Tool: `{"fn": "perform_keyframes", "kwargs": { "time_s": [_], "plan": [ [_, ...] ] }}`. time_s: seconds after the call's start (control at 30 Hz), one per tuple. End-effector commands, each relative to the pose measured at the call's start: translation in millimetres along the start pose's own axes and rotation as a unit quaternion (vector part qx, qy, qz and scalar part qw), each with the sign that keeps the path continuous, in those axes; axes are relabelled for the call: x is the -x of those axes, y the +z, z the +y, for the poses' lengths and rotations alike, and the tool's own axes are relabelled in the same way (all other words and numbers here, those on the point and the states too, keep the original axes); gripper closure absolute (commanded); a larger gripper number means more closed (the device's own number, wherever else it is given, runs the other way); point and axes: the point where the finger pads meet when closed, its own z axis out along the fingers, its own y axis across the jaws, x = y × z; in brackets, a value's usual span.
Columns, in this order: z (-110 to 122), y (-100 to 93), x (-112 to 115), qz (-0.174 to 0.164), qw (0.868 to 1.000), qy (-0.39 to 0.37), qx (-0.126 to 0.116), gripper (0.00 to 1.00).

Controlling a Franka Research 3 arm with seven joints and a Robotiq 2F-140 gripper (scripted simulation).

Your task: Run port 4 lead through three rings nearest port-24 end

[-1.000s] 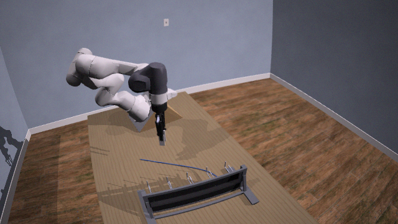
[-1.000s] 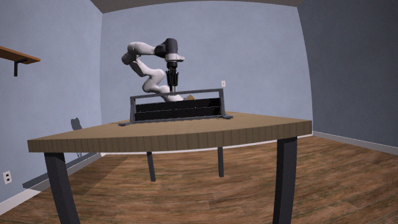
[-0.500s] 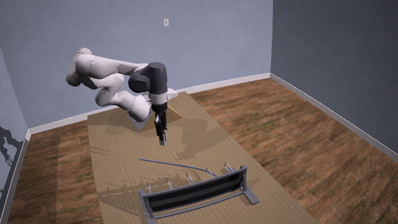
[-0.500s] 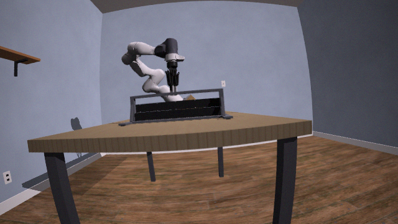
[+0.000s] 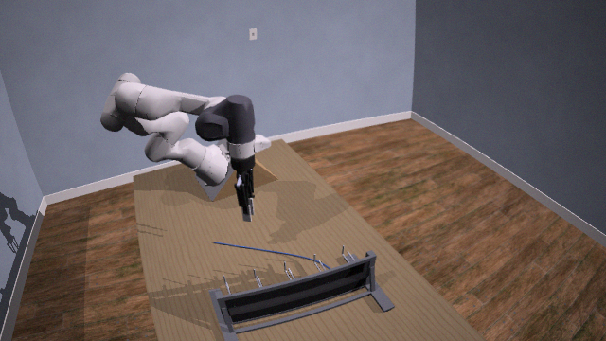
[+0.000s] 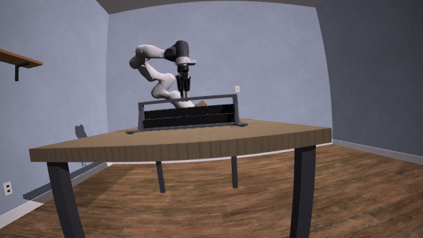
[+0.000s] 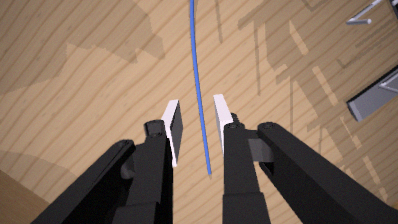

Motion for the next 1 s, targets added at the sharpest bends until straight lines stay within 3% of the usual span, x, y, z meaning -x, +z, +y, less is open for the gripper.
{"fn": "perform_keyframes", "kwargs": {
  "time_s": [0.0, 0.57, 0.97],
  "plan": [
    [-1, 0.2, 0, 0.001, 1.000, 0.005, -0.001, 0.80],
    [-1, 31.2, 0, 0.001, 1.000, 0.005, -0.001, 0.80],
    [-1, 84.4, -1, 0.001, 1.000, 0.005, -0.001, 0.80]
  ]
}}
